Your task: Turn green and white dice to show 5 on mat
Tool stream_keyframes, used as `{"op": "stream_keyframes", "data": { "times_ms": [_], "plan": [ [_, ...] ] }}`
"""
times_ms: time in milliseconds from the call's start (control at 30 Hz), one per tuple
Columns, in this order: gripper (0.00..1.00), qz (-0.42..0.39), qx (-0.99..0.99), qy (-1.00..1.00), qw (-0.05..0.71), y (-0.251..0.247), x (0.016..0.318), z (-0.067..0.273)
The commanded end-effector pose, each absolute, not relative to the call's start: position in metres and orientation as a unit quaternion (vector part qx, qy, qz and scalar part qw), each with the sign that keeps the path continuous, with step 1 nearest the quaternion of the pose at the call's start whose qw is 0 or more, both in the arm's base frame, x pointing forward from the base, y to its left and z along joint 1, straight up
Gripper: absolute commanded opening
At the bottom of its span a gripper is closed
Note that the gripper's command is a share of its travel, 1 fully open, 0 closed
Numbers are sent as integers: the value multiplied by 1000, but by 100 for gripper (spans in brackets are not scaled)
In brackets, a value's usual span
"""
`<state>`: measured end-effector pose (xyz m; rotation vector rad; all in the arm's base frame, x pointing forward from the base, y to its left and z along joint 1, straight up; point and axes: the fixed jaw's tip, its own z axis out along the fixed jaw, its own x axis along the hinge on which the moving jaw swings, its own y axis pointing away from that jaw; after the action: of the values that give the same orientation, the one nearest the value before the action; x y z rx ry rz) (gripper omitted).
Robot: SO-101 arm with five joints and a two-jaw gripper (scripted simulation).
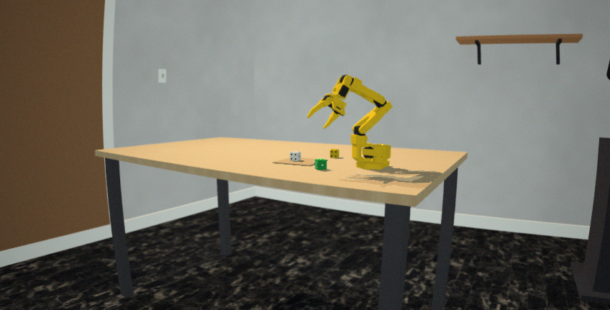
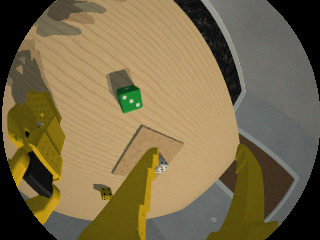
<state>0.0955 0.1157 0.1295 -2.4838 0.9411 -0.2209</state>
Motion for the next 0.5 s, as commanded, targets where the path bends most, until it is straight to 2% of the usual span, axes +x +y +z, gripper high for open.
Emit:
{"op": "stream_keyframes", "data": {
  "times_ms": [0,467],
  "plan": [
    [35,-76,-896,361,249,119,95,136],
    [35,-31,-841,488,231,125,94,134]
  ]
}}
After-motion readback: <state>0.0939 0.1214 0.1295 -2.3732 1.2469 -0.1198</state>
